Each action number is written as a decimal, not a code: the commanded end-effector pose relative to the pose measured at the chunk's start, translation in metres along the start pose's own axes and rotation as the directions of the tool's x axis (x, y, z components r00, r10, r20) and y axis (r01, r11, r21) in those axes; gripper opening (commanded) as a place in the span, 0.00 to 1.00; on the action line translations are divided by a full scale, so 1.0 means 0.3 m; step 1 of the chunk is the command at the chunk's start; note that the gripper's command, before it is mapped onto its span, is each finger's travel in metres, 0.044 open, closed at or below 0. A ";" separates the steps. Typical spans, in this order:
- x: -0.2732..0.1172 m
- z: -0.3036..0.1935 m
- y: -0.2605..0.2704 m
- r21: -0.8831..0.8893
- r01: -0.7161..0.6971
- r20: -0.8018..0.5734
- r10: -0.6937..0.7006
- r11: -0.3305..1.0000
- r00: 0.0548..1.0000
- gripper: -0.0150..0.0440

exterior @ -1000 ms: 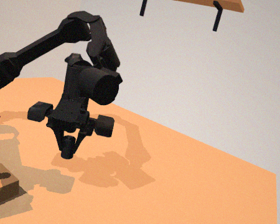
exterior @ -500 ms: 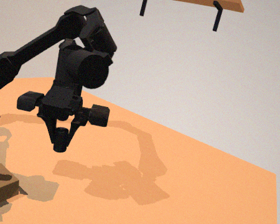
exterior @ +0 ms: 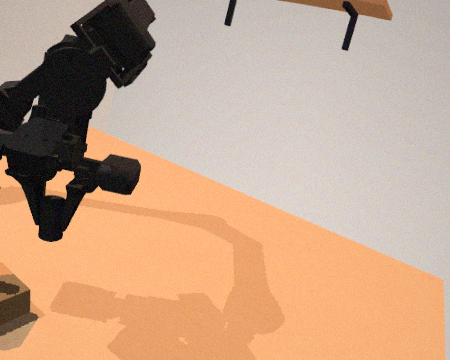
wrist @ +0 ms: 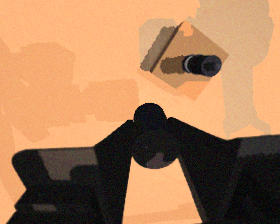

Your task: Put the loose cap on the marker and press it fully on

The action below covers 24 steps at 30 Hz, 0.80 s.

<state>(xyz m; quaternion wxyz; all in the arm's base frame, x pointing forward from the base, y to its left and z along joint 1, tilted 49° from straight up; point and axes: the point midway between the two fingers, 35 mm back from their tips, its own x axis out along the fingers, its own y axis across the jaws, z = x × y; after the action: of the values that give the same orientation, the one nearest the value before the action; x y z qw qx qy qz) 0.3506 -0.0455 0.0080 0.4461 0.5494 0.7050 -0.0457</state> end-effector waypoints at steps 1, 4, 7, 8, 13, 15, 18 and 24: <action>-0.017 0.045 -0.046 -0.002 0.005 -0.003 -0.005 1.000 1.000 0.25; -0.031 0.075 -0.083 -0.002 0.005 -0.007 -0.005 1.000 1.000 0.25; -0.044 0.103 -0.121 -0.003 0.005 -0.012 -0.005 1.000 1.000 0.25; -0.048 0.112 -0.133 -0.003 0.004 -0.014 -0.004 1.000 1.000 0.25; -0.066 0.148 -0.191 -0.005 0.001 -0.024 -0.002 1.000 1.000 0.25; -0.067 0.149 -0.193 -0.005 0.001 -0.024 -0.001 1.000 1.000 0.25; -0.064 0.148 -0.192 -0.005 0.001 -0.024 -0.001 1.000 1.000 0.25; -0.047 0.147 -0.192 -0.006 0.001 -0.025 -0.001 1.000 1.000 0.25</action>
<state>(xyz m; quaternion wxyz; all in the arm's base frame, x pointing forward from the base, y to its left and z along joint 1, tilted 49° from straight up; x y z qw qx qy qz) 0.3302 -0.1042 -0.0309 0.4402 0.5483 0.7101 -0.0376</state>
